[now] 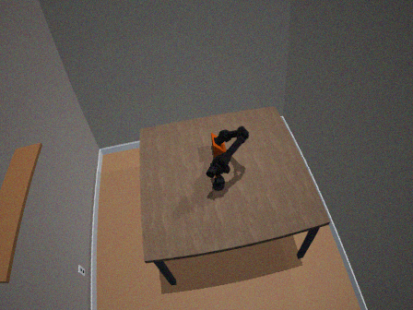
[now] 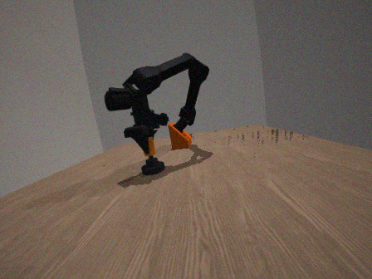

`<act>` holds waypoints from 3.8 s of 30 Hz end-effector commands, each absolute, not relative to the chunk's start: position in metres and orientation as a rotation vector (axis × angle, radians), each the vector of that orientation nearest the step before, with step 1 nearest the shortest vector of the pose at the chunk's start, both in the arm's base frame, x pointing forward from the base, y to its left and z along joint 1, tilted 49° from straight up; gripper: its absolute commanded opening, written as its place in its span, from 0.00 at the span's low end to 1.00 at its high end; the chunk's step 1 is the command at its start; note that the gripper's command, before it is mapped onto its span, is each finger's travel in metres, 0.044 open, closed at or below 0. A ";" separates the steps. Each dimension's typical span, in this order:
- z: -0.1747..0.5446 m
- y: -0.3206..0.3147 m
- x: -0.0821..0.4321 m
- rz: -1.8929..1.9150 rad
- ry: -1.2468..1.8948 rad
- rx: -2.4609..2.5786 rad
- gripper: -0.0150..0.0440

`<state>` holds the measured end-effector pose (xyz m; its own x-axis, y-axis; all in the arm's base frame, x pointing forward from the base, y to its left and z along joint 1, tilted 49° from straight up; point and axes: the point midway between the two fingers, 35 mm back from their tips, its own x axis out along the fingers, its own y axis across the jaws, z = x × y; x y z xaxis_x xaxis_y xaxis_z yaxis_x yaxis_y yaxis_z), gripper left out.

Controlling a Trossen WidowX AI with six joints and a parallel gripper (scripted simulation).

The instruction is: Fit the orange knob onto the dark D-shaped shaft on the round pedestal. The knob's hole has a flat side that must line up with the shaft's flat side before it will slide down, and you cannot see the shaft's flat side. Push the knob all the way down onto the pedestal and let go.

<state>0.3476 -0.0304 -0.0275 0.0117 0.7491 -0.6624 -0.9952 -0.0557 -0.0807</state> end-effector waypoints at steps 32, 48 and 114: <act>-0.026 -0.032 0.348 1.563 0.371 -0.769 0.25; -0.030 -0.029 0.347 1.587 0.307 -0.834 0.25; -0.028 -0.032 0.348 1.677 -0.031 -1.152 0.25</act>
